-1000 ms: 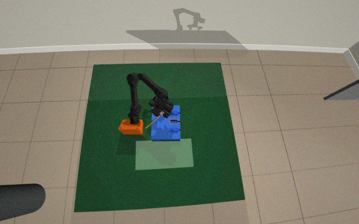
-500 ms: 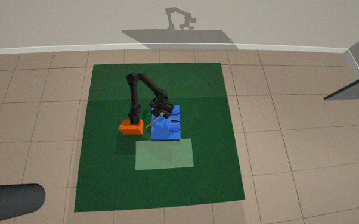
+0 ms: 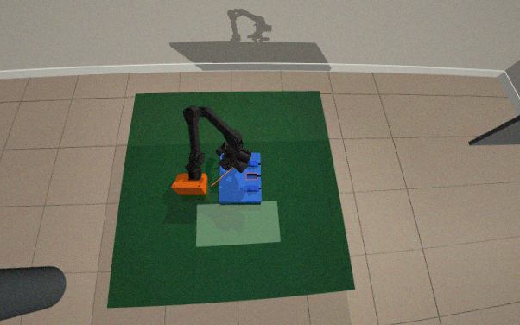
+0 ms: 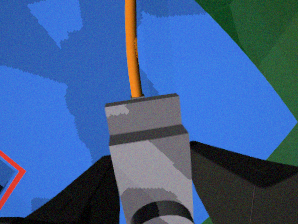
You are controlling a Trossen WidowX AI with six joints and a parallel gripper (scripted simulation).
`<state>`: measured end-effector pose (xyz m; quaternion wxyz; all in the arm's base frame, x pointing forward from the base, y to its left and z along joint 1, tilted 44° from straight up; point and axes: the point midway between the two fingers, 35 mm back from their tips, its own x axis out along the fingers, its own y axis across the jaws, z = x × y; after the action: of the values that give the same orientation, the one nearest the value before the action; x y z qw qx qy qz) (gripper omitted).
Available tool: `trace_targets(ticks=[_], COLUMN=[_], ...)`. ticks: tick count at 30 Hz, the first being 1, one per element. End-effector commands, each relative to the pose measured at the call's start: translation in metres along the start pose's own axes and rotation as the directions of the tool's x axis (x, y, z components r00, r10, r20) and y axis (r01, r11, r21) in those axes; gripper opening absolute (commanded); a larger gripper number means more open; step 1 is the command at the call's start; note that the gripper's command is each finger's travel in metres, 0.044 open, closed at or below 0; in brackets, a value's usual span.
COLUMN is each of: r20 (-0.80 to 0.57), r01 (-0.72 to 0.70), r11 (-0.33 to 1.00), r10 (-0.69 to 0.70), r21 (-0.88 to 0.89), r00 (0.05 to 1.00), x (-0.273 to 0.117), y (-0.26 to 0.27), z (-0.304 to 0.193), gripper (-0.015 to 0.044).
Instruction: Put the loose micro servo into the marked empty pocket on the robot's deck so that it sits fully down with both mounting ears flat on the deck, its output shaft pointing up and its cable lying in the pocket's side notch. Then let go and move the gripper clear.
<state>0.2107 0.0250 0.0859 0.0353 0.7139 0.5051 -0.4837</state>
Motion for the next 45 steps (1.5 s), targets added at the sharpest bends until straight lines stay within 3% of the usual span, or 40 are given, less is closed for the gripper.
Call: trace_targets(ticks=[1,5,13,45], r20=[-0.005,-0.004,-0.004,-0.004], r01=[0.001,0.000,0.001,0.000], r11=[1.000,1.000,1.000,1.000], r10=[-0.001,0.000,-0.001,0.000], r21=[0.005,0.004,0.005,0.004], r00=[1.000,1.000,1.000,1.000], x=[0.001,-0.004,-0.029,-0.030], y=[0.000,0.000,-0.006,0.019], z=[0.000,0.000,0.002,-0.004], gripper=[0.0072,0.0000,0.0000,0.0000])
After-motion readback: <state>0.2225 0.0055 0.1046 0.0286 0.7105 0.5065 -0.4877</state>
